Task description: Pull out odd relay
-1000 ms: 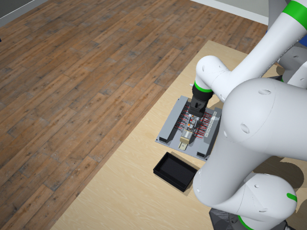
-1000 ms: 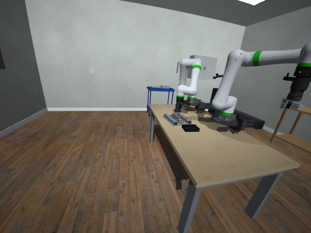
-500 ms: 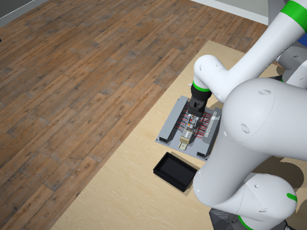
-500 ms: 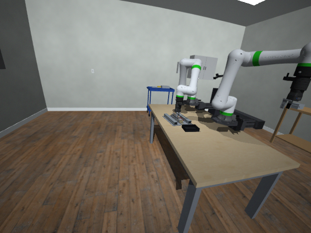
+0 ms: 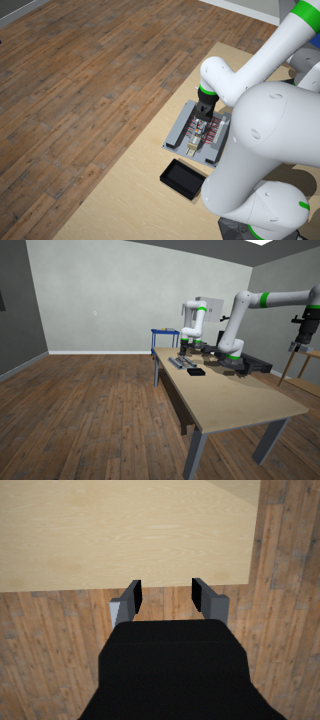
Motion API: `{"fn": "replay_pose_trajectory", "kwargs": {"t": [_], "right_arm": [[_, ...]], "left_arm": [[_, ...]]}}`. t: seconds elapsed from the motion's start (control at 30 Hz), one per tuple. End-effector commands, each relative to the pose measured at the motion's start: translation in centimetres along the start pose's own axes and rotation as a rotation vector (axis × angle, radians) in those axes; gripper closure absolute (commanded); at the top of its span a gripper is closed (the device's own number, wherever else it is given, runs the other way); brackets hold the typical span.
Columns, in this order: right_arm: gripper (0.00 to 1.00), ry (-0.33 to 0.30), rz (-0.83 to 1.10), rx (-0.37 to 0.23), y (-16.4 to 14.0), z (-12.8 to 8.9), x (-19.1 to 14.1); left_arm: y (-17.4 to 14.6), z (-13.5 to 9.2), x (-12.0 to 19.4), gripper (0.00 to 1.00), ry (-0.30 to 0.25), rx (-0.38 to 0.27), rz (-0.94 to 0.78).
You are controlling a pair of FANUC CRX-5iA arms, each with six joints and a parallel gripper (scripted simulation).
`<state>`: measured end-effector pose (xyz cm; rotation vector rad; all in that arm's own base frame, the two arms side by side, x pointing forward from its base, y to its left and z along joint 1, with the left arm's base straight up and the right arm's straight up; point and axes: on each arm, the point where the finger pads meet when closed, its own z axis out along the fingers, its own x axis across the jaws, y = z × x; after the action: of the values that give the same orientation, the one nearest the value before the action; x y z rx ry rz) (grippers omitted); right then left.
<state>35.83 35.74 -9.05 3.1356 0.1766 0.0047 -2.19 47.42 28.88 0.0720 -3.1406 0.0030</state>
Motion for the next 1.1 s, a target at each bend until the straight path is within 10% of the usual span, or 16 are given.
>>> {"fn": "replay_pose_trajectory", "kwargs": {"t": [0.0, 1.07], "right_arm": [[1.0, -0.003, 0.0, 0.001, -0.05, -0.07, 0.07], [1.0, -0.052, 0.0, 0.001, -0.05, -0.09, 0.22]], "left_arm": [[0.02, -0.09, -0.01, 0.0, 0.0, -0.002, 0.0], [0.02, -0.09, -0.01, 0.0, 0.0, -0.002, 0.0]]}}
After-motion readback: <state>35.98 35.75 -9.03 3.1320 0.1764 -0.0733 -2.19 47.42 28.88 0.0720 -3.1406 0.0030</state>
